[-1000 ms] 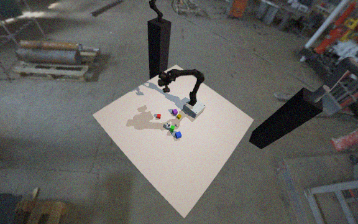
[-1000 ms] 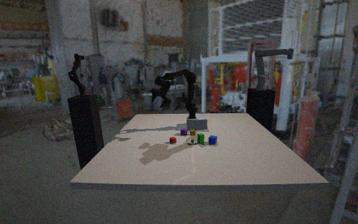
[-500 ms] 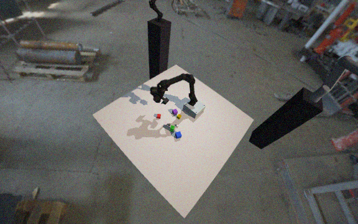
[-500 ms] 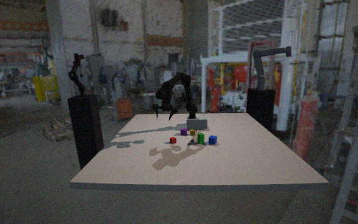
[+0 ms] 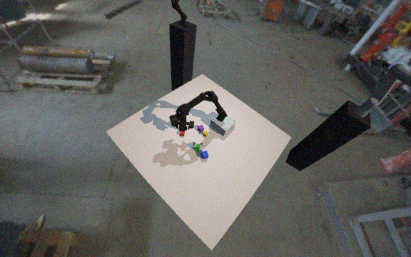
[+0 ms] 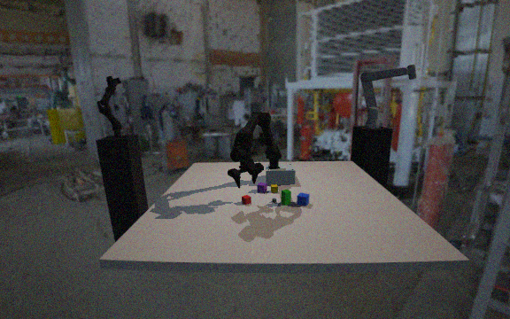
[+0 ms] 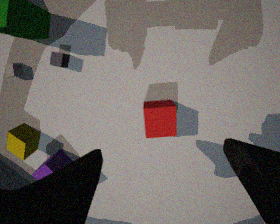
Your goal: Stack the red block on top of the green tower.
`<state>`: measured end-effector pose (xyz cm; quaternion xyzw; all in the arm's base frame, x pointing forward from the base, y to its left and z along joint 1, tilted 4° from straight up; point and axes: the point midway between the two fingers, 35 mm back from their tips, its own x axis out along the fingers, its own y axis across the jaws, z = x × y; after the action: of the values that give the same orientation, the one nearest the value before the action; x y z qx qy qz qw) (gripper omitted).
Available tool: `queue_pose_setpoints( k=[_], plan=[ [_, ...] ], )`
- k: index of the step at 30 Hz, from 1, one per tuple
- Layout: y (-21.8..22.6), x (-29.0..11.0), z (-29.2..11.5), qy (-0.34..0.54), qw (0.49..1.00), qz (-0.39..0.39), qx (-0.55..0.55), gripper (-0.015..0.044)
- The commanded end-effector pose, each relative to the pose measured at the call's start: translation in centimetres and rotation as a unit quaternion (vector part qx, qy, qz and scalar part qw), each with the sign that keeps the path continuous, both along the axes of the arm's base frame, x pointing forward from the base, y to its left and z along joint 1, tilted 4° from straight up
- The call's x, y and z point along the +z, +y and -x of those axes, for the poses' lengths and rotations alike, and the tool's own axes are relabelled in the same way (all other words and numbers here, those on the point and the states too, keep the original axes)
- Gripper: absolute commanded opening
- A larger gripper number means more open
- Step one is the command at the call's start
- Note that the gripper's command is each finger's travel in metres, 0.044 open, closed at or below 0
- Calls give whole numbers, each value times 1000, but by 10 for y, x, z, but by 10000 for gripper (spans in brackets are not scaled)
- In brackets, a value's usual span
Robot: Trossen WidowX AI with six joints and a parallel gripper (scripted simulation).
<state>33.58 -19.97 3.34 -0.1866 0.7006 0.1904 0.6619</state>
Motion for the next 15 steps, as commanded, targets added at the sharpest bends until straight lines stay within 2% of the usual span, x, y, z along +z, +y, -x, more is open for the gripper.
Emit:
queue_pose_setpoints(
  k=[1,9,15],
  plan=[
    [-3,0,-1,-8,1000,1,3,440],
    [-4,-44,1,-8,1000,1,3,440],
    [-4,-47,3,-7,1000,1,3,440]
  ],
)
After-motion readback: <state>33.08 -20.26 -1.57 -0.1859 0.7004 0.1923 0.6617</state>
